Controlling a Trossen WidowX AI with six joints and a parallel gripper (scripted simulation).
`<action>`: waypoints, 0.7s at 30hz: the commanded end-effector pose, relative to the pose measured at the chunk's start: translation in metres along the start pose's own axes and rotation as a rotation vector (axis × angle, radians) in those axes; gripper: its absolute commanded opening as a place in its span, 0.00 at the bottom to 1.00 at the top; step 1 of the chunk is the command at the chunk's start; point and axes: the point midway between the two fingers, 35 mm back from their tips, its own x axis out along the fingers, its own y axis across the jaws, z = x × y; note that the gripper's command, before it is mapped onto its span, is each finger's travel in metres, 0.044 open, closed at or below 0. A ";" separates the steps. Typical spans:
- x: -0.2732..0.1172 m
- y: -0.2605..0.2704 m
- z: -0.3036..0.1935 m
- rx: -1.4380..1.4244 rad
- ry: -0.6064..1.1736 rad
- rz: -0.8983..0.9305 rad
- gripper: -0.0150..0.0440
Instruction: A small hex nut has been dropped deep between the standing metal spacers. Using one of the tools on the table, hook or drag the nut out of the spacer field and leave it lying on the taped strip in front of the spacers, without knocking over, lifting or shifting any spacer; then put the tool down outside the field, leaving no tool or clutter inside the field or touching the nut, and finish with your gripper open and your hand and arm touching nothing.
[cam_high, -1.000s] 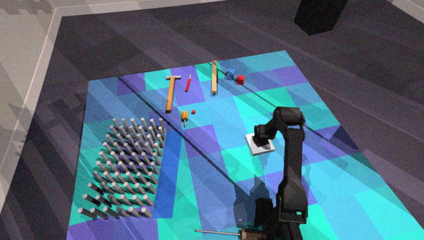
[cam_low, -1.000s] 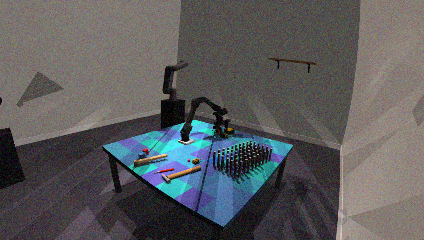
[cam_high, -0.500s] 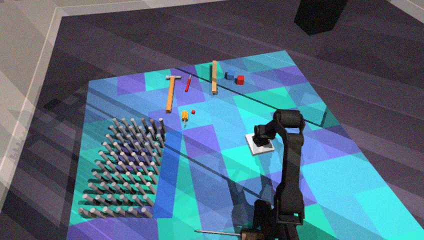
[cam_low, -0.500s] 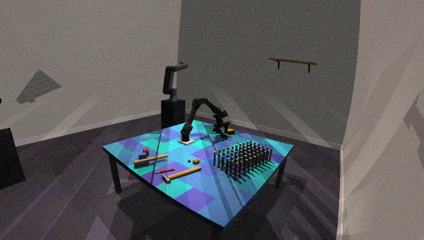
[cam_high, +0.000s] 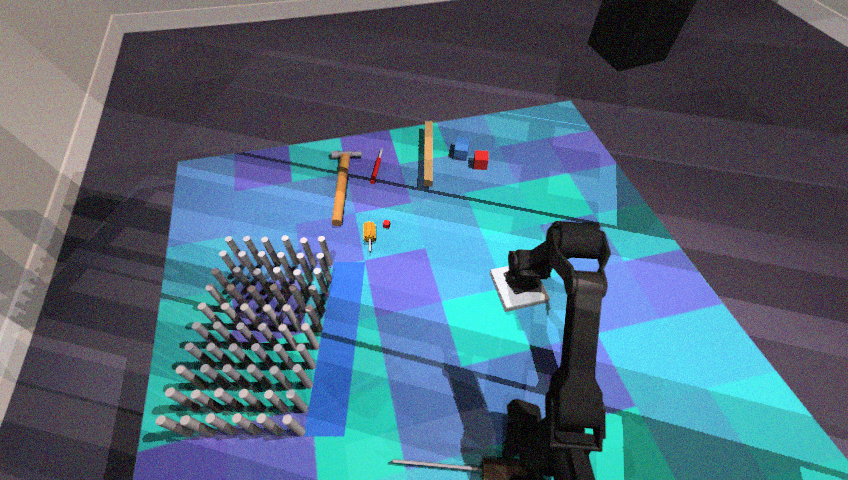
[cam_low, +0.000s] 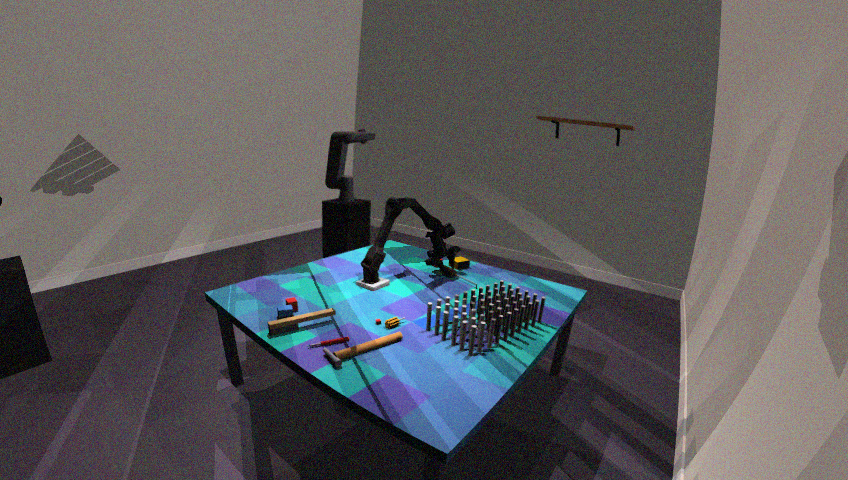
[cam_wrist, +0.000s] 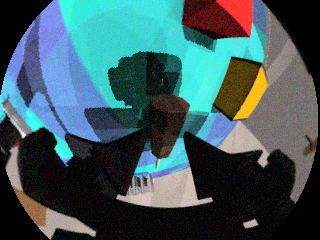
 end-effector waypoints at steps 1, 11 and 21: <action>0.002 0.002 0.000 -0.005 0.004 0.005 0.62; 0.001 0.002 0.000 -0.005 0.004 0.005 0.47; -0.040 -0.023 -0.014 -0.003 0.003 0.003 0.25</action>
